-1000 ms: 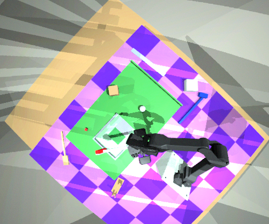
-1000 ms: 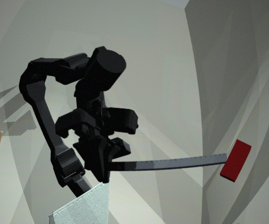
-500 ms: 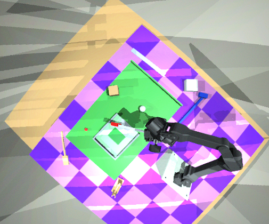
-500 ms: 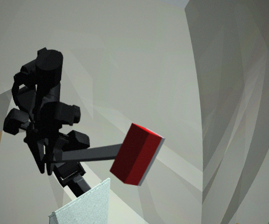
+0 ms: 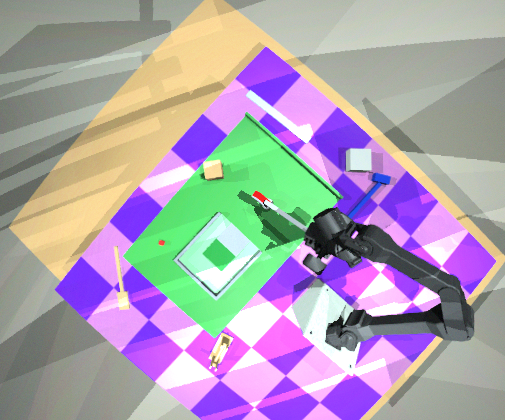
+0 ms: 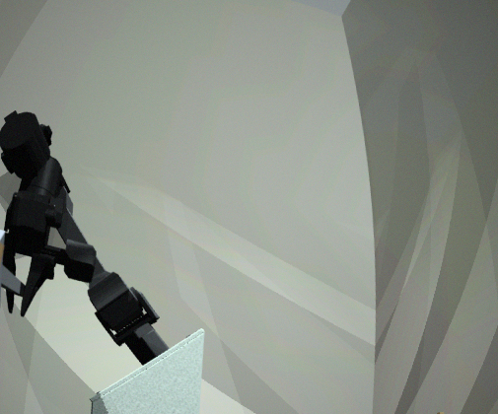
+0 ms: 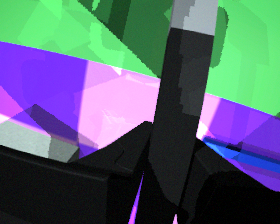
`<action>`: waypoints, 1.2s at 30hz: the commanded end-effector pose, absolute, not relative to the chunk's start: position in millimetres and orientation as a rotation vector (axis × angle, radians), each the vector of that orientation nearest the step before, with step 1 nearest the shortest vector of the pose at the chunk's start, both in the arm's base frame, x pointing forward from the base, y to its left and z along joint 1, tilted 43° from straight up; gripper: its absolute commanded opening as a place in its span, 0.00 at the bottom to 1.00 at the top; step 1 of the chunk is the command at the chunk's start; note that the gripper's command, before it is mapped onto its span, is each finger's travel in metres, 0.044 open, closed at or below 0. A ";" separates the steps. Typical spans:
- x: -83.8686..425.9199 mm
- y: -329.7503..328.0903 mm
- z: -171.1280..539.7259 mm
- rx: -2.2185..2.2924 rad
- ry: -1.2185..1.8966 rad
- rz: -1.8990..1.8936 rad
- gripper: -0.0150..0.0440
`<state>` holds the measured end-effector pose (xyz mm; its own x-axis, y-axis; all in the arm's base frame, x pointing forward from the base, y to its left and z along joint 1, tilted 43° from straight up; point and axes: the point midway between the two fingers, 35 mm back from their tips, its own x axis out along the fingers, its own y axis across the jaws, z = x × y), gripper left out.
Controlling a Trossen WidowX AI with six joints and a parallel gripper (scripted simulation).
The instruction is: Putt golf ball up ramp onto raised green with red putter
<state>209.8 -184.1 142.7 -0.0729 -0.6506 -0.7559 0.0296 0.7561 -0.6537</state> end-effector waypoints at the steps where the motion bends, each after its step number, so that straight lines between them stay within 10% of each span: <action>1: 192.7 -191.7 154.2 -0.474 1.534 -0.692 0.25; 36: 172.4 -240.0 117.6 -0.442 1.516 -0.762 0.25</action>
